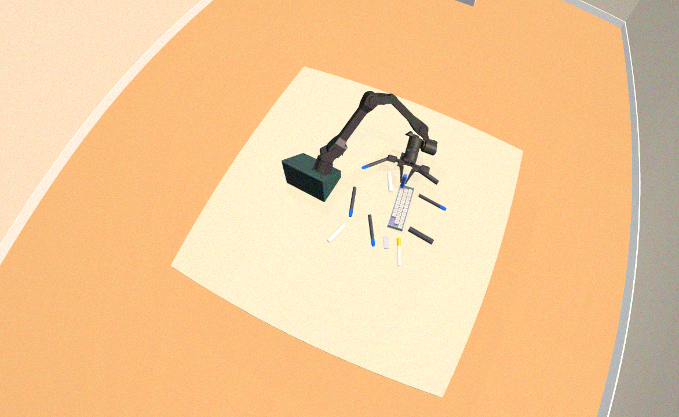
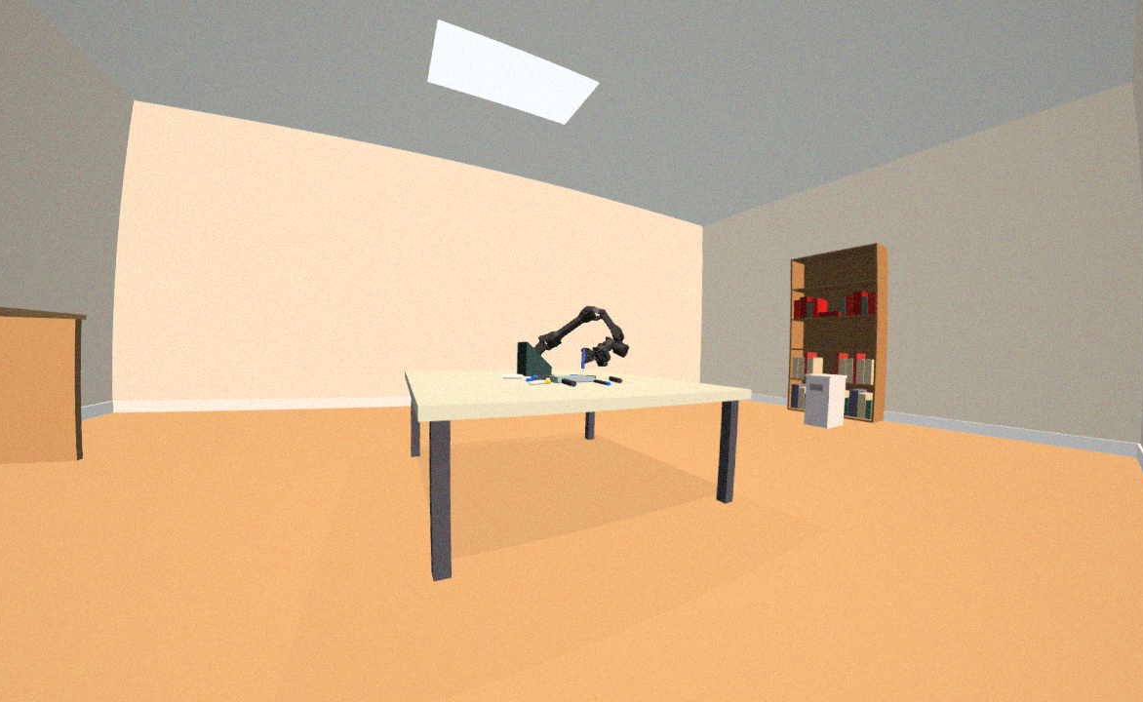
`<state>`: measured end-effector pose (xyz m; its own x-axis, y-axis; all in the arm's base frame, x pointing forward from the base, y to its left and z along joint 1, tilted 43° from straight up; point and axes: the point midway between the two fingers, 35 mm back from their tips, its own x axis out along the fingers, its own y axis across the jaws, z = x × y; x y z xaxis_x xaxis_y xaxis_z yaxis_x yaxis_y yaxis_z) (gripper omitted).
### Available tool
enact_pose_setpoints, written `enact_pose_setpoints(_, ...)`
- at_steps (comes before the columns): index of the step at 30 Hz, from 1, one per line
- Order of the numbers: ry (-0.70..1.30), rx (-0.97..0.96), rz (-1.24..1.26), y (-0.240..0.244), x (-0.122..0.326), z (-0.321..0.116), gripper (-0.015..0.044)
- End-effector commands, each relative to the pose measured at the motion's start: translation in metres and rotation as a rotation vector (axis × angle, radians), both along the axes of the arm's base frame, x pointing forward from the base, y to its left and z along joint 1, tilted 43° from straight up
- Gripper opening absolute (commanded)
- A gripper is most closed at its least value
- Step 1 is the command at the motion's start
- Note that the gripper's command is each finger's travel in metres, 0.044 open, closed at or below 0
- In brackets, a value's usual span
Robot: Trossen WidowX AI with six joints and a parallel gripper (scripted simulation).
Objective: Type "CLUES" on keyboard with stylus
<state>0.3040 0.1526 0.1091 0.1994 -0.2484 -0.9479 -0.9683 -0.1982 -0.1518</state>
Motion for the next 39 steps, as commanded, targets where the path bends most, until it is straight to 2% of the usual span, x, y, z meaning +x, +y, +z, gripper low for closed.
enact_pose_setpoints(1,-0.004,-0.001,-0.008,0.000,0.001,-0.001,0.0000)
enact_pose_setpoints(4,-0.004,-0.001,-0.008,0.000,0.002,-0.002,0.0079)
enact_pose_setpoints(5,-0.004,-0.001,-0.008,0.000,0.002,-0.002,0.0081)
enact_pose_setpoints(39,-0.004,0.000,-0.008,0.013,0.002,-0.016,0.0081)
